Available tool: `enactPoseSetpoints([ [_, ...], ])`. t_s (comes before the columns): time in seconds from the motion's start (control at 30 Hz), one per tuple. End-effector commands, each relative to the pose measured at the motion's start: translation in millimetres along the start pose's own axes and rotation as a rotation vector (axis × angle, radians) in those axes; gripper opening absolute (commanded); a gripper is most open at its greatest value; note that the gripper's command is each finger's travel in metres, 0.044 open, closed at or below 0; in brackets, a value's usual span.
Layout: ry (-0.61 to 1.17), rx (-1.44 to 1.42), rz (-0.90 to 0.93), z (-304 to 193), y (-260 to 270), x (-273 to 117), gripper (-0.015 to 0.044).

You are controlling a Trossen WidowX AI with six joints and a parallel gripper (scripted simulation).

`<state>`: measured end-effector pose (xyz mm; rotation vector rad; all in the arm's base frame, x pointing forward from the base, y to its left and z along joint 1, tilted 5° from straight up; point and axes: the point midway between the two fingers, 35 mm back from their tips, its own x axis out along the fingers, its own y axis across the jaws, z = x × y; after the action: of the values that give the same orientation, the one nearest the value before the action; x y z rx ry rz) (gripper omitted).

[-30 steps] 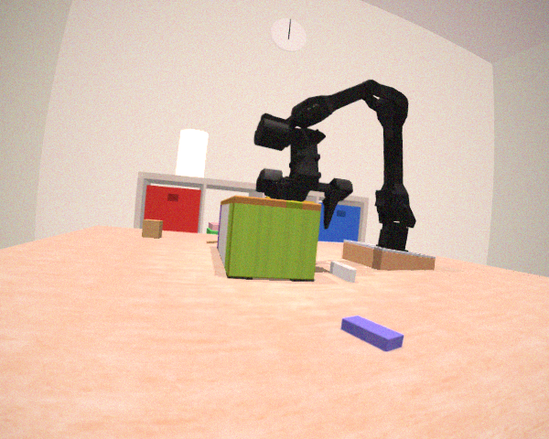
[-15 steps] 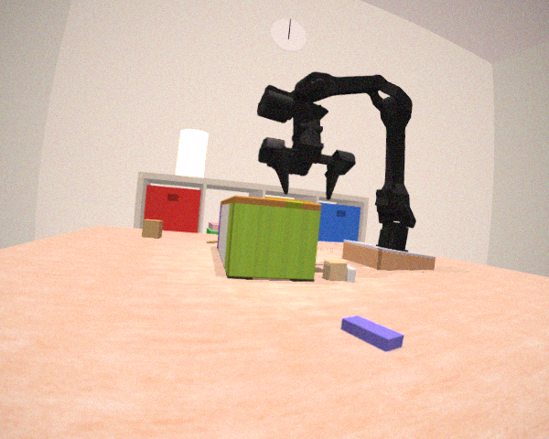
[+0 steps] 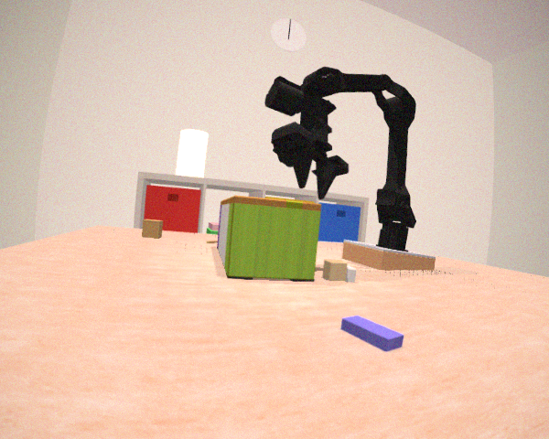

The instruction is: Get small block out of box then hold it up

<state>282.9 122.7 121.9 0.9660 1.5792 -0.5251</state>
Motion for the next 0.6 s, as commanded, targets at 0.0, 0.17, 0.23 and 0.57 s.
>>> enactPoseSetpoints([
  [0.0, -0.097, -0.8, -0.033, -13, -1, 2, 0.0285],
  [0.17, -0.156, -1.256, -0.078, -21, 0, 2, 0.0285],
  [0.23, -0.168, -1.372, -0.098, -23, 0, 2, 0.0285],
  [0.57, -0.196, -1.93, -0.202, -32, -1, 3, 0.0285],
])
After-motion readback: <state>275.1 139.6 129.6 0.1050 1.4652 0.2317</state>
